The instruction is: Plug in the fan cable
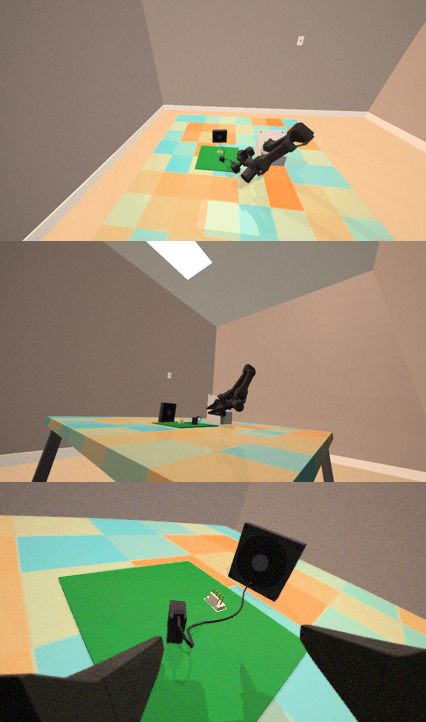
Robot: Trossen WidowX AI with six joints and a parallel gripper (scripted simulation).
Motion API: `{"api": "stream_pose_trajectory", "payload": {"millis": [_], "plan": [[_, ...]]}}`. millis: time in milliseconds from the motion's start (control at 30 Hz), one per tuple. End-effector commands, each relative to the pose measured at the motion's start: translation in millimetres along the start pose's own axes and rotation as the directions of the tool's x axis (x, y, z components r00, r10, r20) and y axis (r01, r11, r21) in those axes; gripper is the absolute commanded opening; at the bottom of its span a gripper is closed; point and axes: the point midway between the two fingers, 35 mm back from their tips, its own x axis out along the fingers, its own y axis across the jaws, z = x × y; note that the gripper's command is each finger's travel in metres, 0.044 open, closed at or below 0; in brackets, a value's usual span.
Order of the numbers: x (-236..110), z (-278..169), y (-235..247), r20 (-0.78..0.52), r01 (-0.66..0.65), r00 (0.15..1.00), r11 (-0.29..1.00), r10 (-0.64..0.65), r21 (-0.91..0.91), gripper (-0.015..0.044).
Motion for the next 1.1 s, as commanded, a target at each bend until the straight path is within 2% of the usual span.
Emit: {"api": "stream_pose_trajectory", "payload": {"millis": [0, 533, 1067], "plan": [[4.6, -1.2, -1.8, -0.056, 0.048, 0.997, 0.997, -0.051, -0.055, 0.044], [15.1, -2.9, -14.5, -0.294, 0.139, 0.934, 0.963, -0.205, -0.231, 0.044], [15.9, -1.4, -21.3, -0.539, 0.086, 0.801, 0.941, -0.26, -0.327, 0.044]]}}
